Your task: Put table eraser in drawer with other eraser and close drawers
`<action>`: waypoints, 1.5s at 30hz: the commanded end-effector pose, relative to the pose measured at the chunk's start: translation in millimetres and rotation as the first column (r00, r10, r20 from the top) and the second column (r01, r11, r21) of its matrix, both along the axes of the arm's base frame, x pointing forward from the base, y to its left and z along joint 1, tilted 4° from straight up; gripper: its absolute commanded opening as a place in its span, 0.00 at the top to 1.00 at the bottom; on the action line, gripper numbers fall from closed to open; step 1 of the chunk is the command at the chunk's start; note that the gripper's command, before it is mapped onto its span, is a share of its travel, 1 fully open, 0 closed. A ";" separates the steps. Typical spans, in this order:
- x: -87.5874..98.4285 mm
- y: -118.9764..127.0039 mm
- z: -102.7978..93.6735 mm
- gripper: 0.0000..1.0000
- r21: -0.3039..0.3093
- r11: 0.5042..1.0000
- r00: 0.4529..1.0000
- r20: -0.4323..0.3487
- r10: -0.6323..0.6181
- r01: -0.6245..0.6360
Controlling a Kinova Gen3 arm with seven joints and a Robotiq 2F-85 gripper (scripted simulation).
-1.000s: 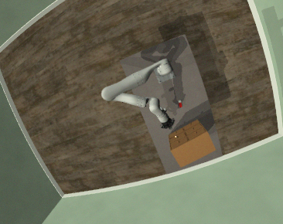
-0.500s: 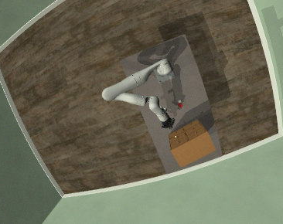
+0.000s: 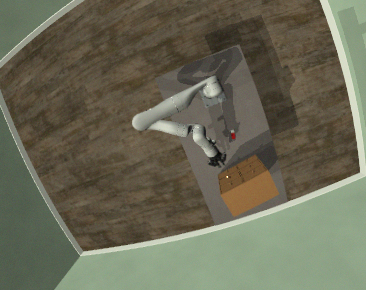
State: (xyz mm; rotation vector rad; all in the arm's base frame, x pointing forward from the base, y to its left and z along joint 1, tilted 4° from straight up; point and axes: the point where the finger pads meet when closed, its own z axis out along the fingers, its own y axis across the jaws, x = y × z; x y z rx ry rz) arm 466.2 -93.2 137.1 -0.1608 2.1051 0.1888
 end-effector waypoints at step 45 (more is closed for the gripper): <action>54.3 11.7 -17.1 0.67 -0.001 1.000 1.000 0.001 0.000 0.000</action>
